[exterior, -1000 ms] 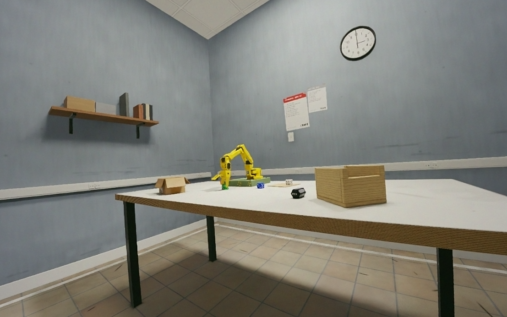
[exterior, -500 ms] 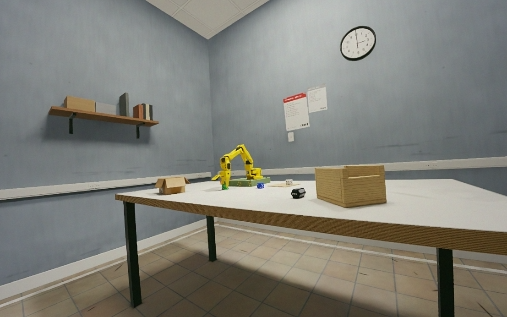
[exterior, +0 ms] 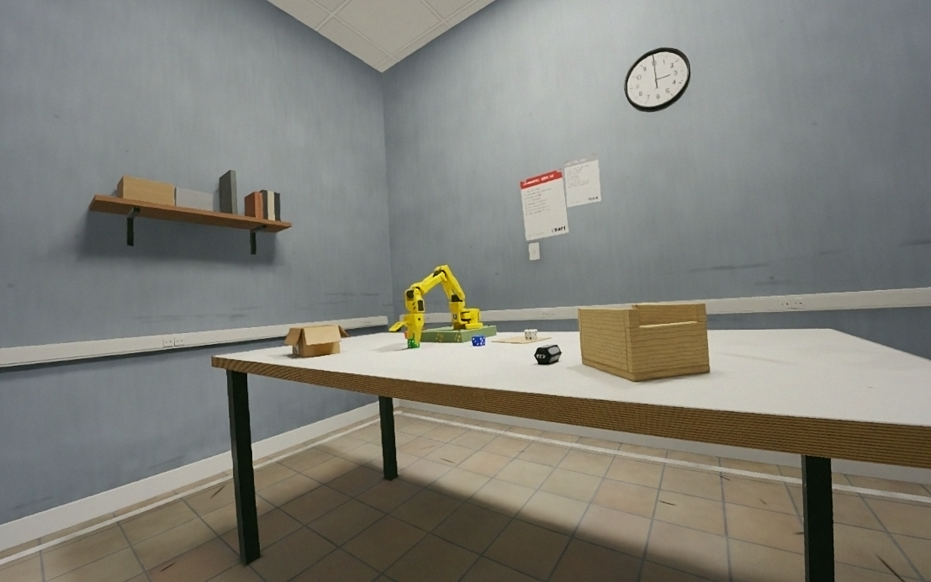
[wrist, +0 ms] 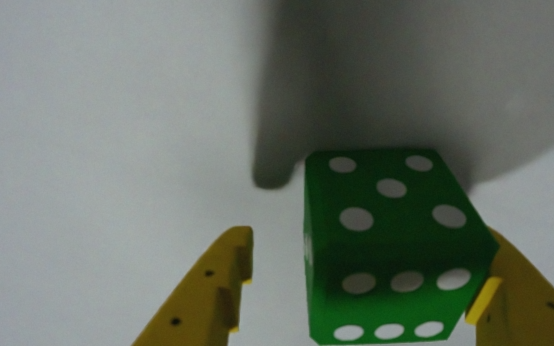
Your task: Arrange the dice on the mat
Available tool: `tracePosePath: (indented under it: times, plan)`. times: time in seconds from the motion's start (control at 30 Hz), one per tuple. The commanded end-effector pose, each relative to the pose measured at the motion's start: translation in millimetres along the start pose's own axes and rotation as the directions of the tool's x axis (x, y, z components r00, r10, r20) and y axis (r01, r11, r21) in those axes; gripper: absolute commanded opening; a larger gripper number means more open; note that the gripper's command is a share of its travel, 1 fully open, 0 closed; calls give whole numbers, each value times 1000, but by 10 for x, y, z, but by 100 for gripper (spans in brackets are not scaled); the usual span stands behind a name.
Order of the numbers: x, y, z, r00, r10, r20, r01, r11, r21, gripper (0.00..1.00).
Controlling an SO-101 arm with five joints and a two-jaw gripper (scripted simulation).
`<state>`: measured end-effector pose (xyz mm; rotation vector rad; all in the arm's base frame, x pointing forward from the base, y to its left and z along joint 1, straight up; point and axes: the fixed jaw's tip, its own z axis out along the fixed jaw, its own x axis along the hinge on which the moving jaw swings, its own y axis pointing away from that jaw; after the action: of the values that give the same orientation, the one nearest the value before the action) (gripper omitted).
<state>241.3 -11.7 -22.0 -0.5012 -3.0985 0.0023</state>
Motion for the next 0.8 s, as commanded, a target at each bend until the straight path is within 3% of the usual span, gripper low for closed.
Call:
tracePosePath:
  times: [0.0, 0.77]
  plan:
    - [39, -35, 50, 1000, -2, -21, 2, 1000, 4, 25]
    - [39, -86, 50, 1000, -2, -21, 2, 1000, 3, 16]
